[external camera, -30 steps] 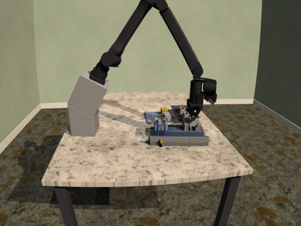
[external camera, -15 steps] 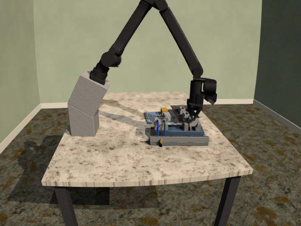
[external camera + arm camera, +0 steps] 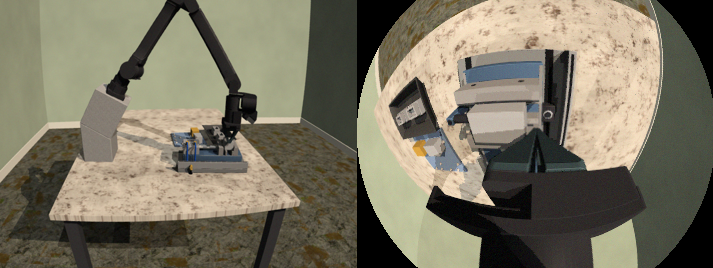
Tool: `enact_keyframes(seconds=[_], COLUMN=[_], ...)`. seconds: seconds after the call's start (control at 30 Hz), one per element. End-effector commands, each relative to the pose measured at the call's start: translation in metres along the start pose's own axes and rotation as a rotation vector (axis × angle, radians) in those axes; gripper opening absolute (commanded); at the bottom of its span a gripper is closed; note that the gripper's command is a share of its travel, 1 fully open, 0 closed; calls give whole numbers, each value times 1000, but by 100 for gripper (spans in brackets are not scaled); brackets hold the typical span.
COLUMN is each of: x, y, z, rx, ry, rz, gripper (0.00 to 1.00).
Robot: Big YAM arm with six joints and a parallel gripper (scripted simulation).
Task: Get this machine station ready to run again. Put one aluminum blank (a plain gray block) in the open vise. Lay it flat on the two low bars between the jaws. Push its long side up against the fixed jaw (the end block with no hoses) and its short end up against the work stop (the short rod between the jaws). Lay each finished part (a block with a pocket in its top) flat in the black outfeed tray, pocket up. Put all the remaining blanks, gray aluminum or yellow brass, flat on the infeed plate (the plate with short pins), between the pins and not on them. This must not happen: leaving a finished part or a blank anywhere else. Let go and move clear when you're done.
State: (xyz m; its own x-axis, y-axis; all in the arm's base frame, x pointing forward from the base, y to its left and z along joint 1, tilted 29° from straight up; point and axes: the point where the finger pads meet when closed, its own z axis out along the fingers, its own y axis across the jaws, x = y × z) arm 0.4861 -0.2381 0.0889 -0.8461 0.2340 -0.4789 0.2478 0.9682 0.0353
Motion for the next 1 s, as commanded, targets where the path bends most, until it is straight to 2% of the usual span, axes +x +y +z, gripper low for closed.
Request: enact_keyframes(seconds=[0.0,0.77,0.97], x=[-15,-19,-22], y=[1,1,1], z=[-2,0,-6], rx=[6,3,6], ry=[-27,-15,-24], rz=[3,3,3], gripper=[0,0,0])
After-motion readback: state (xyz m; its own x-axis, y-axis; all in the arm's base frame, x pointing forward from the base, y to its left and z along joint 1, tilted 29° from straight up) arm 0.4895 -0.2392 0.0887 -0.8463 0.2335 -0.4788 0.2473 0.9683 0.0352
